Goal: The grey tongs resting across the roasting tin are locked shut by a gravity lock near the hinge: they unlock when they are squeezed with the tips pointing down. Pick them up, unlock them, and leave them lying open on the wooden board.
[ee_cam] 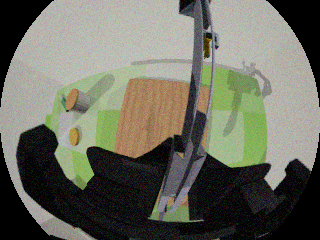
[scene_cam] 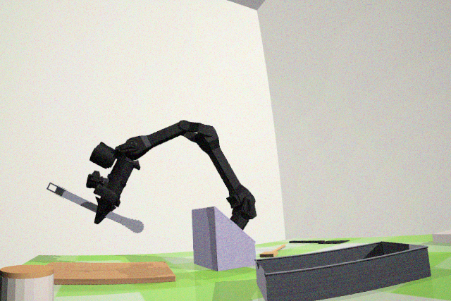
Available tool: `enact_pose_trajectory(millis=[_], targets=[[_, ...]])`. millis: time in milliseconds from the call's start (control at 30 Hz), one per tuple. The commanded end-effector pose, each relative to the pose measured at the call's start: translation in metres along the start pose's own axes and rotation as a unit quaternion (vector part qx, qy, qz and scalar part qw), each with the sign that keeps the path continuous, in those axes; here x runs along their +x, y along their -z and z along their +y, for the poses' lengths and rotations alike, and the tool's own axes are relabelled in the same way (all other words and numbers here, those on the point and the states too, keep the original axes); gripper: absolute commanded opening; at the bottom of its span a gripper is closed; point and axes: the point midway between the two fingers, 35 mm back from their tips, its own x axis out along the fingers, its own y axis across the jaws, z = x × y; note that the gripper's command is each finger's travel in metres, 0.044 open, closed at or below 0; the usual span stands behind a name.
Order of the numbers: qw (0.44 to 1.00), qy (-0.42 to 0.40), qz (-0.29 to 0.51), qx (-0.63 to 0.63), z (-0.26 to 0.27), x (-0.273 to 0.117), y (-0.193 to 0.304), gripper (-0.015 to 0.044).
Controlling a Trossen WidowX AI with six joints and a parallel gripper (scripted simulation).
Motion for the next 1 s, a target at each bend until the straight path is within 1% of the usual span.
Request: enact_pose_trajectory(millis=[0,967], targets=[[1.000,0.003,-0.023,-0.003,-0.001,-0.003,0.000,-0.0150],[0.981,0.004,-0.192,-0.005,-0.002,-0.016,0.023,-0.0150]])
